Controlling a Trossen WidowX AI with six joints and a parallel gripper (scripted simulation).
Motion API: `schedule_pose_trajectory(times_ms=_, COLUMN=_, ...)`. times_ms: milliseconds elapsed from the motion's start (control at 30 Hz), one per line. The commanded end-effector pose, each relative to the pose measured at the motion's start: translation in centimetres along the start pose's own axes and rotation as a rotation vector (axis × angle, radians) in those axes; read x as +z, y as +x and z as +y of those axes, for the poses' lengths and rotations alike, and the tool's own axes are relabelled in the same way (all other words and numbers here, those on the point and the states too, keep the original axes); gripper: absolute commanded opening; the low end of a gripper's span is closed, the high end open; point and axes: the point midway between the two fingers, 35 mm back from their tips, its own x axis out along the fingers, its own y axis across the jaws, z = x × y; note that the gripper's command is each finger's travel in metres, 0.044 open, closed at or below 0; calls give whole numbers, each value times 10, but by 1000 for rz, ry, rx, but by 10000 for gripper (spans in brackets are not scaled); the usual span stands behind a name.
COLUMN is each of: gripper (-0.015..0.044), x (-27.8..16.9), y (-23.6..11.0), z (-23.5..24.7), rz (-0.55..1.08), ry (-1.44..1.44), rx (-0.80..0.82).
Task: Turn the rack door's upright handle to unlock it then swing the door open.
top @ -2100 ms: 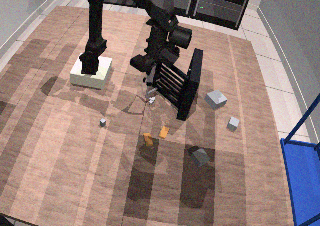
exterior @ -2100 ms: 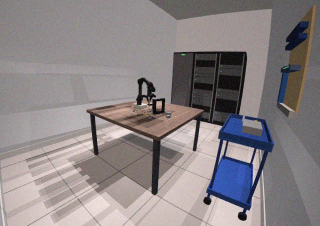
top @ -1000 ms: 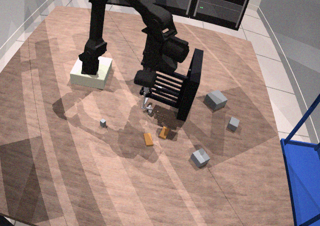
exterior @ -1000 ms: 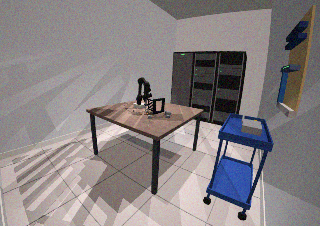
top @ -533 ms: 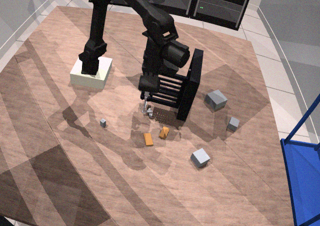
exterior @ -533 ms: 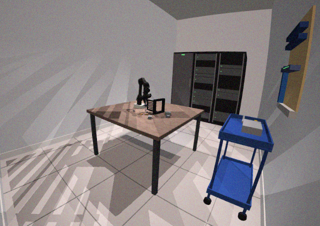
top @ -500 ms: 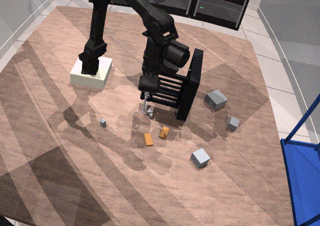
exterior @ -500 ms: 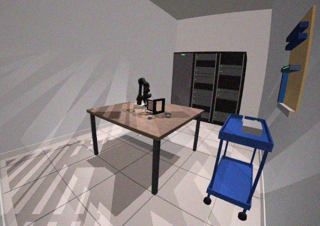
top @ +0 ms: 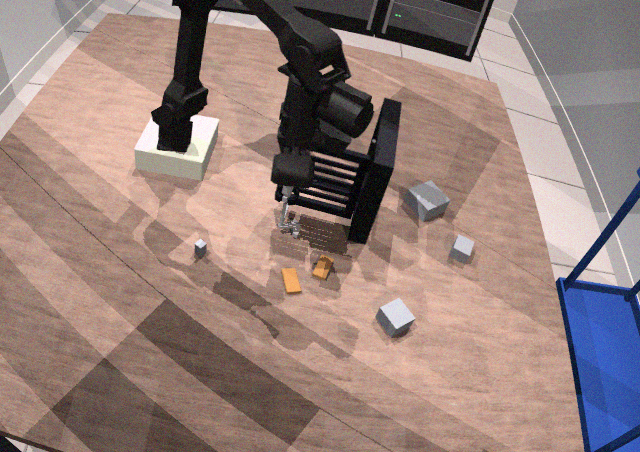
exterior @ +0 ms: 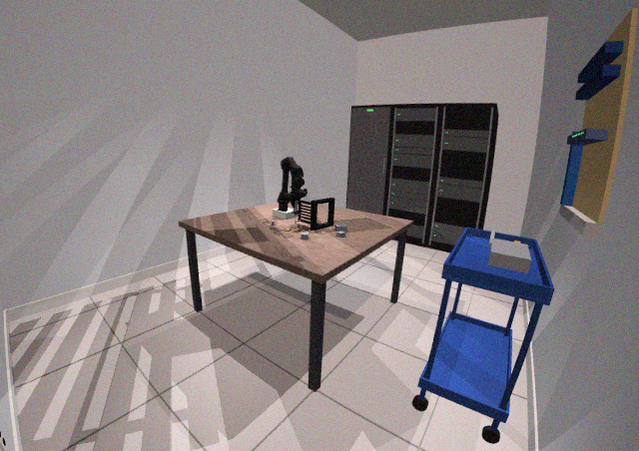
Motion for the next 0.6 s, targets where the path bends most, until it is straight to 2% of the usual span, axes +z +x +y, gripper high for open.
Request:
schedule_pose_trajectory(times_ms=0, gripper=246, x=0, y=0, z=0, rz=-2, ry=-6, rx=2)
schedule_pose_trajectory(times_ms=67, gripper=282, x=0, y=0, z=0, rz=-2, ry=-6, rx=2)
schedule_pose_trajectory(times_ms=567, gripper=282, x=2, y=-17, z=-1, rz=-2, ry=-6, rx=2)
